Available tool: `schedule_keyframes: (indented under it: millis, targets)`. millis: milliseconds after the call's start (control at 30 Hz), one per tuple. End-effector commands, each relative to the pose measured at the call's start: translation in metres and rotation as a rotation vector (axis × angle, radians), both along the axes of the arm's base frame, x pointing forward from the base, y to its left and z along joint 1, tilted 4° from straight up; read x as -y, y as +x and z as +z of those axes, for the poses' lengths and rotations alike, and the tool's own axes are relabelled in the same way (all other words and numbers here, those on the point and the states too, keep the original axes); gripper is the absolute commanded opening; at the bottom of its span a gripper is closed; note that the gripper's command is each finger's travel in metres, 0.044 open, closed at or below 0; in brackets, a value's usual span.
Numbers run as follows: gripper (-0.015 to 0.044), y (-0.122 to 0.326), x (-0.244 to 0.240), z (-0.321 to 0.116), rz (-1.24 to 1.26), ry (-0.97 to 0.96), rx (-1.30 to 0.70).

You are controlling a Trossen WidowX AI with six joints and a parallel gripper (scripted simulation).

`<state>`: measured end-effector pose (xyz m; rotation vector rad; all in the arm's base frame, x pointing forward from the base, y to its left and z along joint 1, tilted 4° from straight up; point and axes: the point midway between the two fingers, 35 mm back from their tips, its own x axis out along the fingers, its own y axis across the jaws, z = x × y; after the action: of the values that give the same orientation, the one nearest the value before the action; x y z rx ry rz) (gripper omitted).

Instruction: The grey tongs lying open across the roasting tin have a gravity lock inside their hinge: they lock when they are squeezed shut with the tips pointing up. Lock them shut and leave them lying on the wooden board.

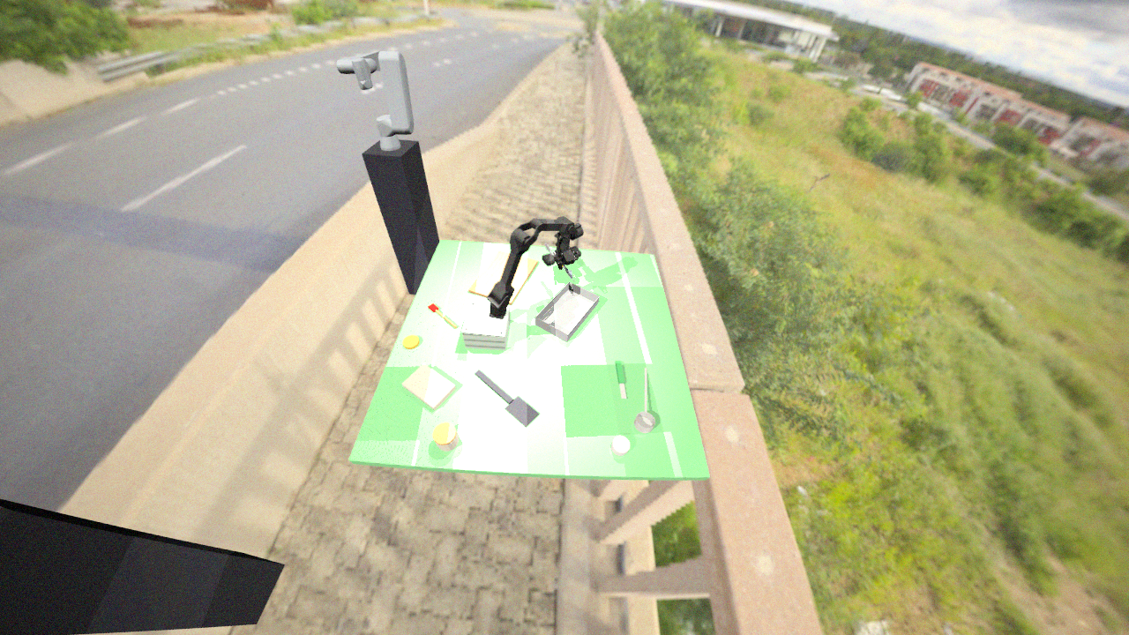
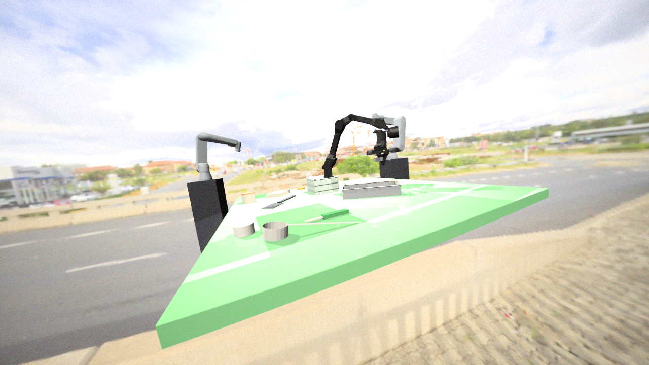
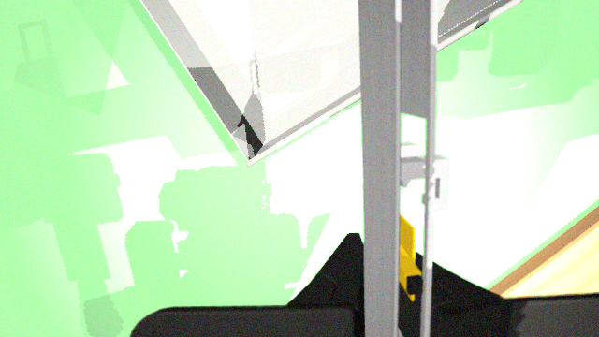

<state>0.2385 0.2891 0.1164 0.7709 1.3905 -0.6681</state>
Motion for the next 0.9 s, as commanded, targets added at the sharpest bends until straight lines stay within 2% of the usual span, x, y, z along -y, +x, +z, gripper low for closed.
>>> schedule_keyframes:
  millis: [0,367,533,867]
  targets:
    - [-0.015,-0.018,-0.013,0.001,-0.075,0.01,0.003]
    - [-0.015,-0.072,-0.042,-0.001,-0.282,0.031,-0.007]
    - [-0.015,-0.076,-0.044,-0.001,-0.295,0.033,-0.007]
    - [-0.015,-0.085,-0.05,-0.001,-0.029,0.025,0.016]
